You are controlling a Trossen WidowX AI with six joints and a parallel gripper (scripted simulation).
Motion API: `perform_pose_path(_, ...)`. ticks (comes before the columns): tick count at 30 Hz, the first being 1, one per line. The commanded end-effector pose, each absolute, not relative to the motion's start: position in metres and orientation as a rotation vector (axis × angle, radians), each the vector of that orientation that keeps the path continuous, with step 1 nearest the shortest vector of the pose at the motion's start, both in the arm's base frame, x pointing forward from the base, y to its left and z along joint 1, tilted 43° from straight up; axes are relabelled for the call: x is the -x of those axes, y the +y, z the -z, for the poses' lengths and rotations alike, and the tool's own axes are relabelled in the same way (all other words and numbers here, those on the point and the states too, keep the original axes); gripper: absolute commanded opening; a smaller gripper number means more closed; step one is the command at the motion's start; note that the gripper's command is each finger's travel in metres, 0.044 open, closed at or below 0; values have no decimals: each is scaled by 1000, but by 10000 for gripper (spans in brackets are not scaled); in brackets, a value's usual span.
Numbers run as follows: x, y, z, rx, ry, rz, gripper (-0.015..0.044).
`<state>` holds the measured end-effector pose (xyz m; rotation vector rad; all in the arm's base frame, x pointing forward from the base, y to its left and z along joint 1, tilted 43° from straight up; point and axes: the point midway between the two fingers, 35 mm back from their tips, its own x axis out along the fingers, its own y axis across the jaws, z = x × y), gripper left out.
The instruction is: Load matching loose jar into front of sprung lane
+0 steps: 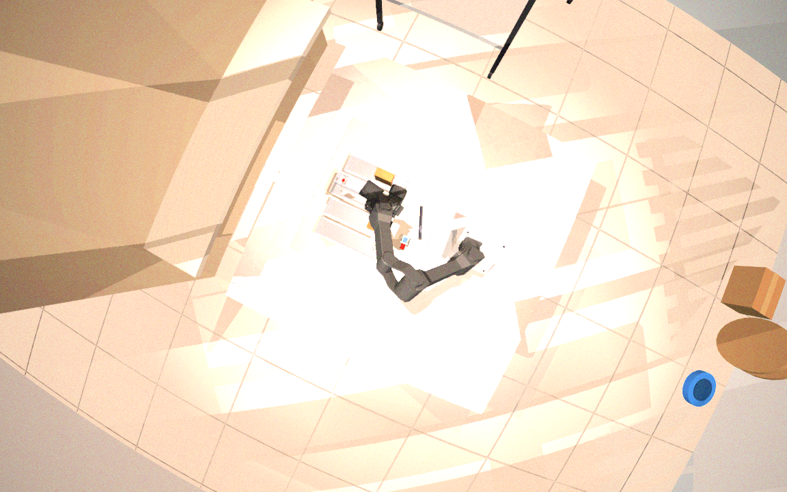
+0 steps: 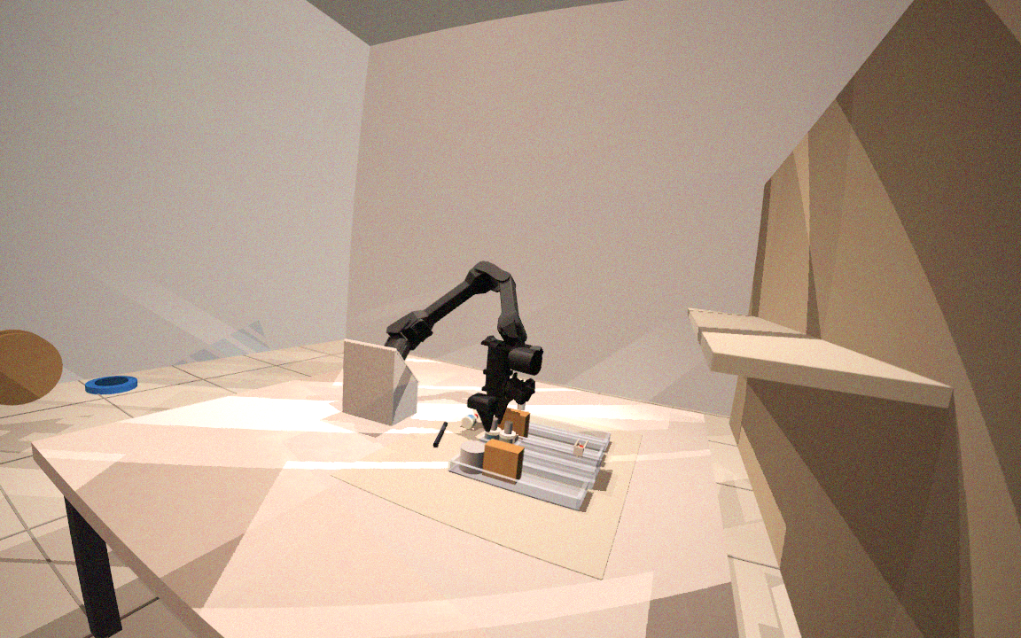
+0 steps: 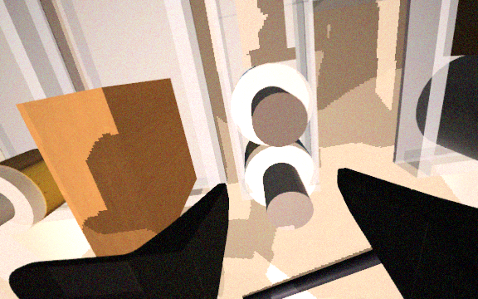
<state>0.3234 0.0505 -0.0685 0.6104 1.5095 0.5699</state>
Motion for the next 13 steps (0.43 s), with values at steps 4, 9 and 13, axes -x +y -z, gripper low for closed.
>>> perform_pose_path(4, -310, 49, 68, -605, 1512, -571, 284)
perform_pose_path(9, -293, 48, 67, -605, 1513, -570, 284)
perform_pose_path(13, -279, 48, 67, -605, 1513, -570, 284)
